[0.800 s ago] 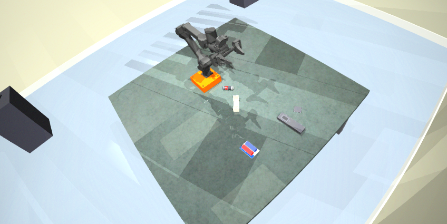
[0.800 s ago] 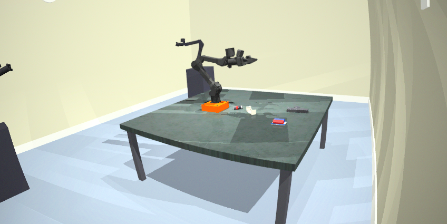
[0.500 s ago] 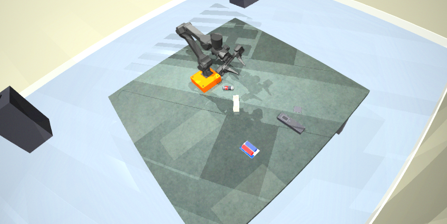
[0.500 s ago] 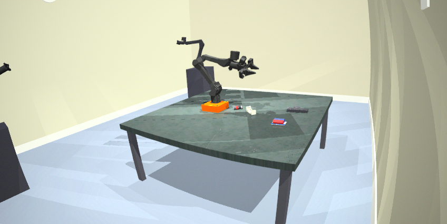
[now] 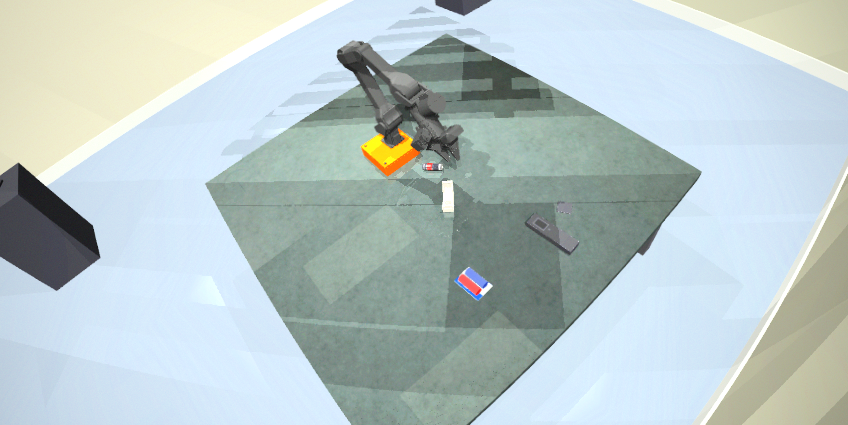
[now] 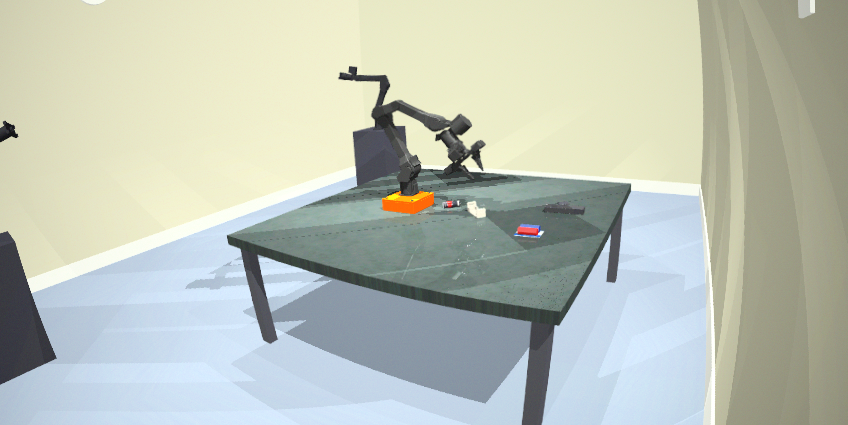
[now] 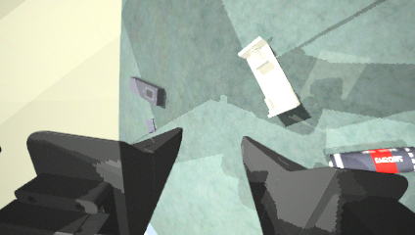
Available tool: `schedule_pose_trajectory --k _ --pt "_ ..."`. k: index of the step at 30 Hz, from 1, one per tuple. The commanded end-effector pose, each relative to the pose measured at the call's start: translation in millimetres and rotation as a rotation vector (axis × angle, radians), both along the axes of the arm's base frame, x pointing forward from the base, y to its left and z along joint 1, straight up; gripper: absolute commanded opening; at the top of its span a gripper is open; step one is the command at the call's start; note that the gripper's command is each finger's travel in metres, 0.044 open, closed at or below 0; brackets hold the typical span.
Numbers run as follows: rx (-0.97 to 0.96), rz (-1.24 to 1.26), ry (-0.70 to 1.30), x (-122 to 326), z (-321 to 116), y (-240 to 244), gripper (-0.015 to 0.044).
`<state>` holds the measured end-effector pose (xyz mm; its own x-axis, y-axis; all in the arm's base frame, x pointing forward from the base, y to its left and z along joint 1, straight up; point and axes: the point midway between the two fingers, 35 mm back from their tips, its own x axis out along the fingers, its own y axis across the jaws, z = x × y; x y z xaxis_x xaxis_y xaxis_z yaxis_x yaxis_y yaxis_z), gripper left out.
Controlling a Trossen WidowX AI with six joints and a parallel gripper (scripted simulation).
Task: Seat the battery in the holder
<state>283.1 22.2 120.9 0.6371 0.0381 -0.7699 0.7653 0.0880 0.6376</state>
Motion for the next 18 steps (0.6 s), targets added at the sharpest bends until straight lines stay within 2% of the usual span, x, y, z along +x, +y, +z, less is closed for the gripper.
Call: schedule_pose_trajectory --k 1,6,18 --pt "0.269 -0.543 0.434 -59 -59 4 0.0240" --pt "0.311 -0.921 0.630 -99 -77 3 0.0240" --pt "0.311 -0.945 0.640 -102 -77 3 0.0240"
